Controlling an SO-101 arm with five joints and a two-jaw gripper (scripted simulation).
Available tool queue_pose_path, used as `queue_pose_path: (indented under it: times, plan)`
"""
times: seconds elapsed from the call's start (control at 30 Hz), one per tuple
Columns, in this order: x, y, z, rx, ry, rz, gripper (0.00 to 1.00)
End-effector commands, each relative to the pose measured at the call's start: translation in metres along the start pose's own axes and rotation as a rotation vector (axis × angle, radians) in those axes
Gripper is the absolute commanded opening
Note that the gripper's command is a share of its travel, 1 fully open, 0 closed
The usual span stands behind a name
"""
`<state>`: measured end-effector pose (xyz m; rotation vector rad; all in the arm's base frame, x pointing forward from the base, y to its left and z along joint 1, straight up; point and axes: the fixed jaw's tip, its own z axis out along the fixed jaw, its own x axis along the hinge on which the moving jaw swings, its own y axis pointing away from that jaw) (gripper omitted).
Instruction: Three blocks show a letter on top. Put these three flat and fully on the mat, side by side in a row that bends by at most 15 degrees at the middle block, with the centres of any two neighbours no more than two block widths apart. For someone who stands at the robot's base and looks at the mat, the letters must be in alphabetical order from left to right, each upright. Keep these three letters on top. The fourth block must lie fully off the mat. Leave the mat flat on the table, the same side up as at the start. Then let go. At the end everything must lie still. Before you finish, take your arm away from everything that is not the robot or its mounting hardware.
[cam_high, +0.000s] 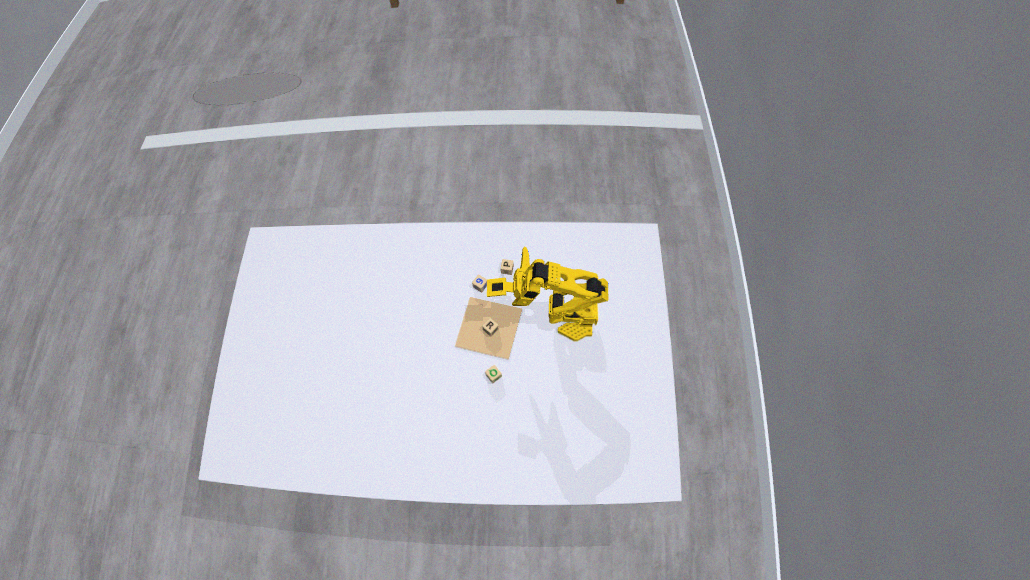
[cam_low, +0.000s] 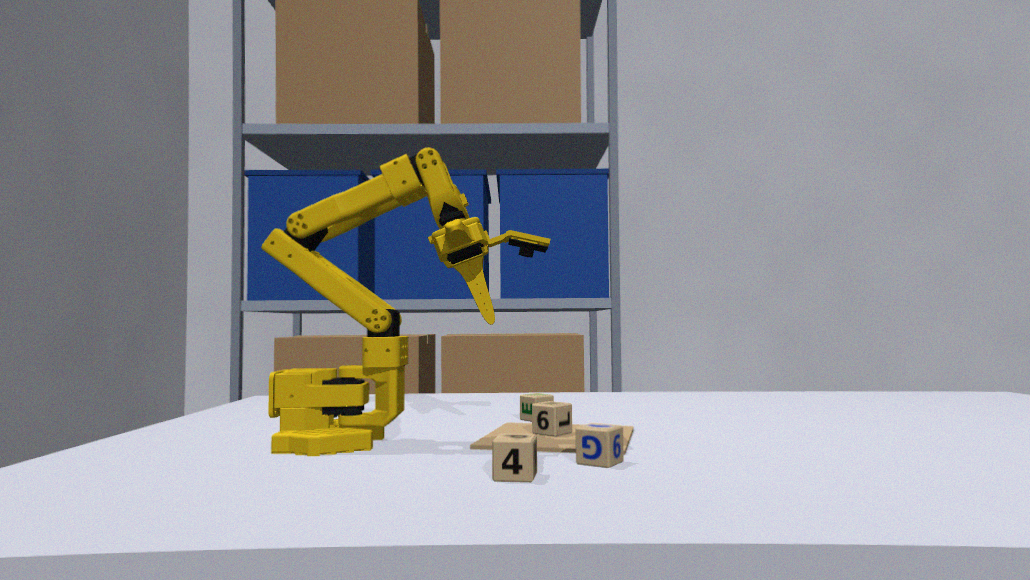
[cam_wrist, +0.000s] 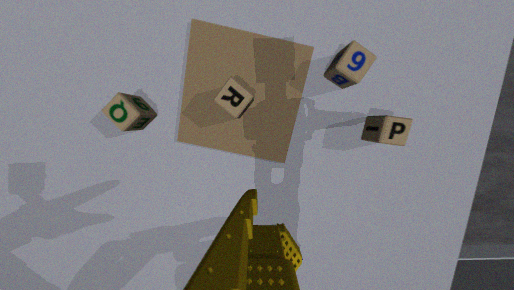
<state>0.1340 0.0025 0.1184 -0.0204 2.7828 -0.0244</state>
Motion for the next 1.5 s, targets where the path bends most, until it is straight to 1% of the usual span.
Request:
queue_pose_path:
  times: [0.0,0.17,0.23,0.37,0.53,0.73,0.8,0.9,1.0,1.17,1.47]
  plan:
    - [-0.015,0.006,-0.010,-0.015,-0.054,-0.038,0.95]
    - [-0.026,0.022,-0.008,-0.055,-0.012,-0.120,0.86]
    - [-0.026,0.022,-0.008,-0.055,-0.012,-0.120,0.86]
    - [-0.035,0.044,-0.004,-0.092,0.035,-0.212,0.77]
    - [-0.043,0.079,0.005,-0.134,0.101,-0.344,0.63]
    - [-0.040,0.123,0.019,-0.166,0.172,-0.494,0.49]
    - [-0.040,0.123,0.019,-0.166,0.172,-0.494,0.49]
    - [-0.034,0.140,0.026,-0.174,0.199,-0.553,0.43]
    - [-0.029,0.153,0.030,-0.178,0.218,-0.597,0.39]
    - [-0.024,0.163,0.034,-0.180,0.233,-0.632,0.35]
    - [-0.024,0.164,0.035,-0.181,0.235,-0.636,0.35]
